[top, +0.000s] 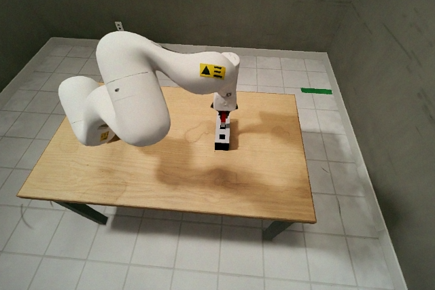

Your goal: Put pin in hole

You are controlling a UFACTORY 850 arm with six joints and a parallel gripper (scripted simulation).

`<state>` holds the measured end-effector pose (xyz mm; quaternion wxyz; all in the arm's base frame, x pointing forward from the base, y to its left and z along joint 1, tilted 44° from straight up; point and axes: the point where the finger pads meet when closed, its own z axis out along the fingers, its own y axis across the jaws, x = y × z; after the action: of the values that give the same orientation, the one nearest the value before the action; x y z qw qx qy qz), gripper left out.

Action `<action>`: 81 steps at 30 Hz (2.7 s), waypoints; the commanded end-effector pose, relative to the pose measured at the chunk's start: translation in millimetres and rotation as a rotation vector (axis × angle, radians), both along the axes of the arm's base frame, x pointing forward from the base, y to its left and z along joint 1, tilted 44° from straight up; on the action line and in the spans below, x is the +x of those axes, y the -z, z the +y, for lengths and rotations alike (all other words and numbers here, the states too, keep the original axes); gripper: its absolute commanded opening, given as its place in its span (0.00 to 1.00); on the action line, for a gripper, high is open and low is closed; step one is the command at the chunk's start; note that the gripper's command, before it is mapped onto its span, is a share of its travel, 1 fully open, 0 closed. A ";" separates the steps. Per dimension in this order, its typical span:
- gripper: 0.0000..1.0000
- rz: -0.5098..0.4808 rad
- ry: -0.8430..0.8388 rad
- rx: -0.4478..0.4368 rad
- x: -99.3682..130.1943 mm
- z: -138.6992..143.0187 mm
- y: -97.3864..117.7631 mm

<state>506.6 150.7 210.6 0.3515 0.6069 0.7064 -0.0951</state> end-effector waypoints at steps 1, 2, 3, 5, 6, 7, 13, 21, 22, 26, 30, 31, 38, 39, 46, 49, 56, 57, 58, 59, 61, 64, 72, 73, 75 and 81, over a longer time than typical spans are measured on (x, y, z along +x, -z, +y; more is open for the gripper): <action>0.00 -0.001 -0.001 0.001 0.3 0.5 -0.4; 0.00 -0.001 -0.001 0.001 0.3 0.5 -0.4; 0.00 -0.001 -0.001 0.001 0.3 0.6 -0.5; 0.00 -0.001 -0.001 0.001 0.3 0.6 -0.5; 0.00 -0.001 -0.001 0.001 0.3 0.6 -0.5; 0.00 -0.001 -0.001 0.001 0.3 0.6 -0.5; 0.00 -0.001 -0.001 0.001 0.3 0.6 -0.5; 0.00 -0.001 -0.001 0.001 0.3 0.6 -0.6; 0.00 -0.001 -0.001 0.001 0.3 0.6 -0.6; 0.00 -0.001 -0.001 0.001 0.3 0.6 -0.6; 0.00 -0.001 -0.001 0.001 0.3 0.6 -0.6; 0.00 -0.001 -0.001 0.001 0.3 0.6 -0.6; 0.00 -0.001 -0.001 0.001 1.9 -1.6 2.3; 0.00 -0.001 -0.001 0.001 1.9 -1.6 2.3; 0.00 -0.001 -0.001 0.001 1.9 -1.6 2.3; 0.00 -0.001 -0.001 0.001 1.9 -1.6 2.3; 0.00 -0.001 -0.001 0.001 1.9 -1.6 2.3; 0.00 -0.001 -0.001 0.001 1.9 -1.6 2.3; 0.00 -0.001 -0.001 0.001 1.9 -1.6 2.3; 0.00 -0.001 -0.001 0.001 1.9 -1.6 2.3; 0.00 -0.001 -0.001 0.001 1.9 -1.6 2.3; 0.00 -0.001 -0.001 0.001 1.9 -1.6 2.3; 0.00 -0.001 -0.001 0.001 3.5 -4.0 5.1; 0.00 -0.001 -0.001 0.001 3.5 -4.0 5.1; 0.00 -0.001 -0.001 0.001 3.5 -4.0 5.1; 0.00 -0.001 -0.001 0.001 3.5 -4.0 5.1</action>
<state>509.7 146.1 205.0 0.3515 0.6070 0.7064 -0.0951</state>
